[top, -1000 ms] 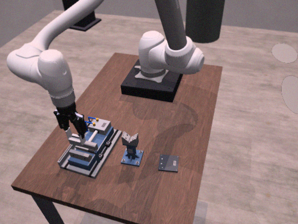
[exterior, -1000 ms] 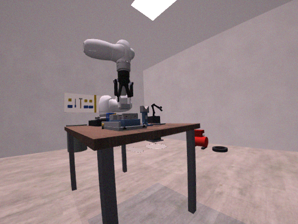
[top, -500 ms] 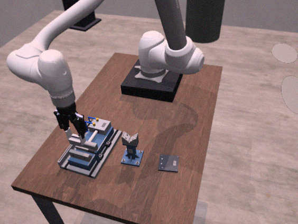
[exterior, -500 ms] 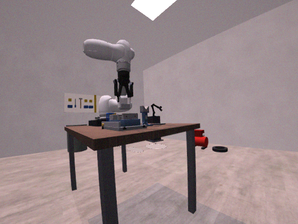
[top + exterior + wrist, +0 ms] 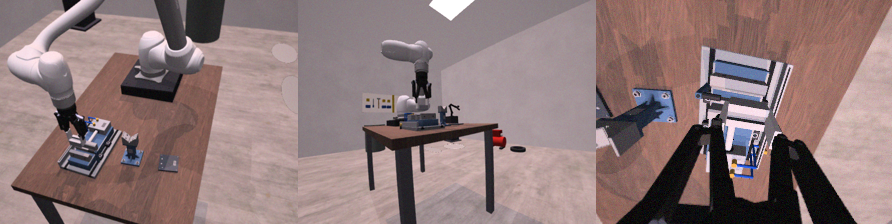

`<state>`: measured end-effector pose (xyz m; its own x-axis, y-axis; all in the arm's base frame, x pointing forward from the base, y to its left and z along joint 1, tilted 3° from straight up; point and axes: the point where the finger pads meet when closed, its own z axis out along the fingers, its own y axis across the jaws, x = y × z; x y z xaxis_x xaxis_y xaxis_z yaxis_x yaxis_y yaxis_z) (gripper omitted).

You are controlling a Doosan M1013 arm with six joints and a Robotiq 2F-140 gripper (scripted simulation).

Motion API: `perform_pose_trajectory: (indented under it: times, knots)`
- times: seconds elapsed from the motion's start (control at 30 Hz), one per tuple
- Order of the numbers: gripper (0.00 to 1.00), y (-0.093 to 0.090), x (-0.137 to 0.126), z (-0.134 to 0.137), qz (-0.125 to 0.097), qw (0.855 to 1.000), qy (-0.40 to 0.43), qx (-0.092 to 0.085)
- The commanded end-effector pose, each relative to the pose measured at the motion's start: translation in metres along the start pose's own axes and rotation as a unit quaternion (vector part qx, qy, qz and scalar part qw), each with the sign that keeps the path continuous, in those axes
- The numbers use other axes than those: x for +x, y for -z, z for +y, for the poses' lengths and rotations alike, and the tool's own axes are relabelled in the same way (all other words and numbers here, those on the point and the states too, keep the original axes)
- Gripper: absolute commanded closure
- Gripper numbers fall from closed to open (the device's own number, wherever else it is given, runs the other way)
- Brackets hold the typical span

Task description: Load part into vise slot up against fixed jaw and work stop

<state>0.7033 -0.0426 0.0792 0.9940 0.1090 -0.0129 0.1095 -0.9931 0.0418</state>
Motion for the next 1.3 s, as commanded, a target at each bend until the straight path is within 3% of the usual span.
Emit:
perform_pose_trajectory:
  times: [0.0,1.27]
  knots:
    - [1.0,-0.008,-0.002,0.003,-0.003,1.0,0.002,0.0]
    - [1.0,-0.022,-0.003,0.003,-0.003,1.0,0.002,0.0]
